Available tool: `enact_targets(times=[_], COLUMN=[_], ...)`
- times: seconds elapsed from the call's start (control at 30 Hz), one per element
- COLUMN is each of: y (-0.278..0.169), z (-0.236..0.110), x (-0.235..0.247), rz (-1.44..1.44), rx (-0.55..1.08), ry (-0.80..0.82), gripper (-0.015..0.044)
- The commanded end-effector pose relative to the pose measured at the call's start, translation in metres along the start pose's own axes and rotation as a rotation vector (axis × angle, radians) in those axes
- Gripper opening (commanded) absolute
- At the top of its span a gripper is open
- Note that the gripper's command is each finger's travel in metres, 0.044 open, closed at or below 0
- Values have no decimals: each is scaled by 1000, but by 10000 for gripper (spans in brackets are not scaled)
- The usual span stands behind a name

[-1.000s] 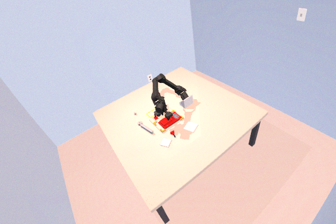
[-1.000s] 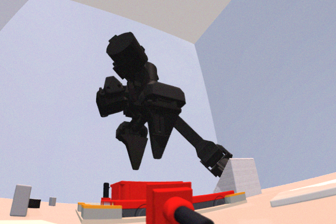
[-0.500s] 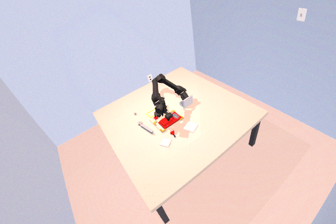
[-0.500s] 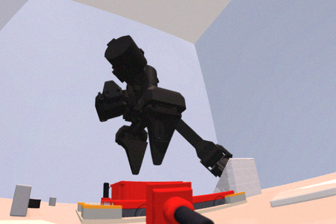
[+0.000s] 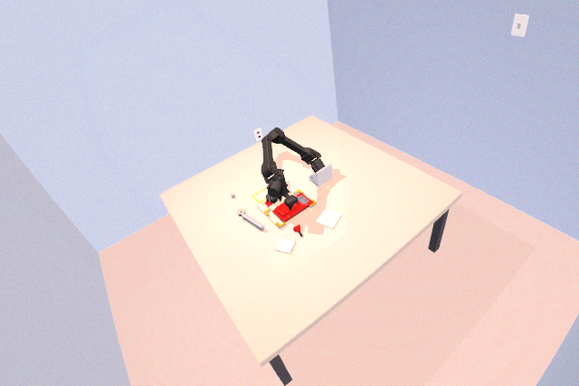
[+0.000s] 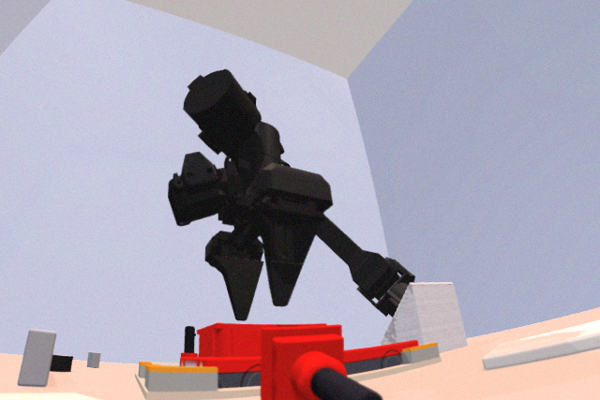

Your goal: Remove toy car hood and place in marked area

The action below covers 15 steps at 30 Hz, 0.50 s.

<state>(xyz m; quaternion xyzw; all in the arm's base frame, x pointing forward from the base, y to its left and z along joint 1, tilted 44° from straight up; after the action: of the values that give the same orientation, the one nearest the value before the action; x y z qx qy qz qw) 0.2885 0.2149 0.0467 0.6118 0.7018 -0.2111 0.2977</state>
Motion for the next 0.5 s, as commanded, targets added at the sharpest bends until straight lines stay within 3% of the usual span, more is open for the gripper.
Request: enact_targets(times=[0.0,0.47], y=[-1,-1], z=[4,11], x=[0,-1], rz=[-7,-7], rx=[1,1], ry=[-7,-8], gripper=[440,440])
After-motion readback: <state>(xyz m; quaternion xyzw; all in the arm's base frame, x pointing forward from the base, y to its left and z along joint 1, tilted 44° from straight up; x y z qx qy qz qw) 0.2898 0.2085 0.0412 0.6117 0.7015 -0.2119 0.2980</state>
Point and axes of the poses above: the point midway between the two fingers, 35 mm back from their tips, its own z axis out along the fingers, its own x axis across the jaws, y = z × x, the point moved 10 cm from there along -z, back along the fingers, and after that the axes turned 2 degrees about z, right-handed, at the moved point
